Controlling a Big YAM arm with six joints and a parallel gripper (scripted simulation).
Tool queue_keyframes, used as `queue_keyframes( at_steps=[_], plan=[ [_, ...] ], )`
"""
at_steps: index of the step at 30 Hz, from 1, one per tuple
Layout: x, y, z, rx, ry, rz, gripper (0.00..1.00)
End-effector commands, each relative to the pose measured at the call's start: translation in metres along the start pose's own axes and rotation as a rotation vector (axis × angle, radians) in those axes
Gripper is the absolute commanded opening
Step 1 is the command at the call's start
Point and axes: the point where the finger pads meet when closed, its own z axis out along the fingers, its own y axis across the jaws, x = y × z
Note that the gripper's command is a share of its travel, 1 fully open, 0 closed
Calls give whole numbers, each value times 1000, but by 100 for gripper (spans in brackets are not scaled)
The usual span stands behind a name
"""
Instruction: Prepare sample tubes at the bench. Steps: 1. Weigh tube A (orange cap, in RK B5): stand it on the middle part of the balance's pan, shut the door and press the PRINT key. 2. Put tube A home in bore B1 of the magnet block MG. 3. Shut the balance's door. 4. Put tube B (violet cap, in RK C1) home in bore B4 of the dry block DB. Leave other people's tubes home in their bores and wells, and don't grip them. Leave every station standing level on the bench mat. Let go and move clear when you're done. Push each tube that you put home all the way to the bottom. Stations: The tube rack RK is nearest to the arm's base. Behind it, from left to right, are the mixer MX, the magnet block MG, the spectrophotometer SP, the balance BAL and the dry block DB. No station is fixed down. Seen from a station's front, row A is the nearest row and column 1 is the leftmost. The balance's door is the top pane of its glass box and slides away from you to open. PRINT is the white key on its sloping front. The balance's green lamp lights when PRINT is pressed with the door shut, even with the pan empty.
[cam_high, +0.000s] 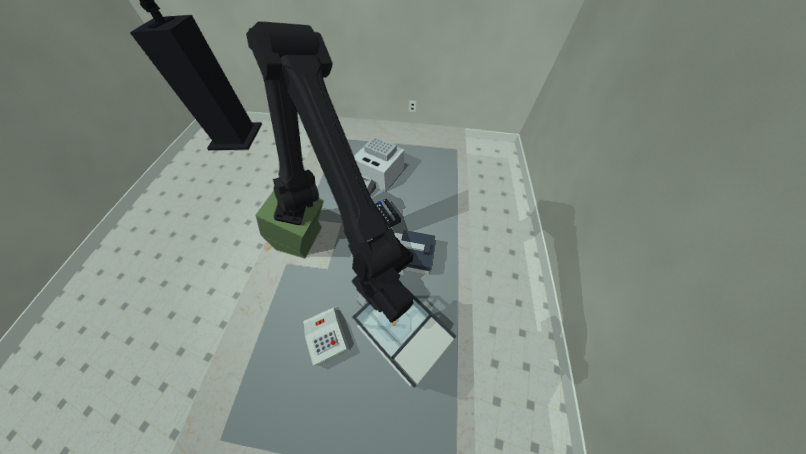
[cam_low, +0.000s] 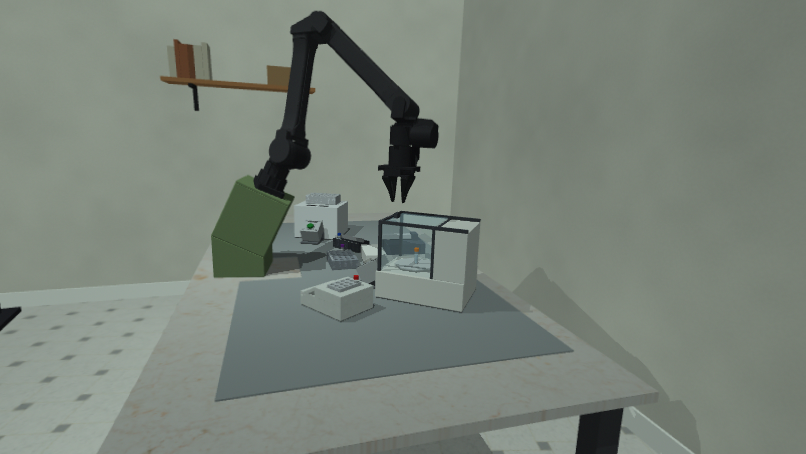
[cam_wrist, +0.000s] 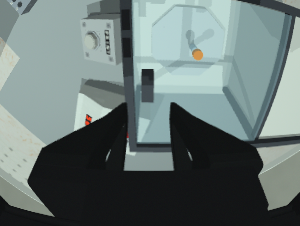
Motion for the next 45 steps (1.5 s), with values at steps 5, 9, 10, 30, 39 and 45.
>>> queue_keyframes(
  at_steps=[5,9,10,30,39,45],
  plan=[
    [2,-22,-38,66,8,-12,30],
    [2,-20,-40,62,8,-11,30],
    [2,-22,-43,66,8,-13,30],
    [-4,4,0,39,-4,292,0],
    [-4,21,17,31,-9,569,0],
    [-2,43,42,-1,-2,710,0]
  ],
)
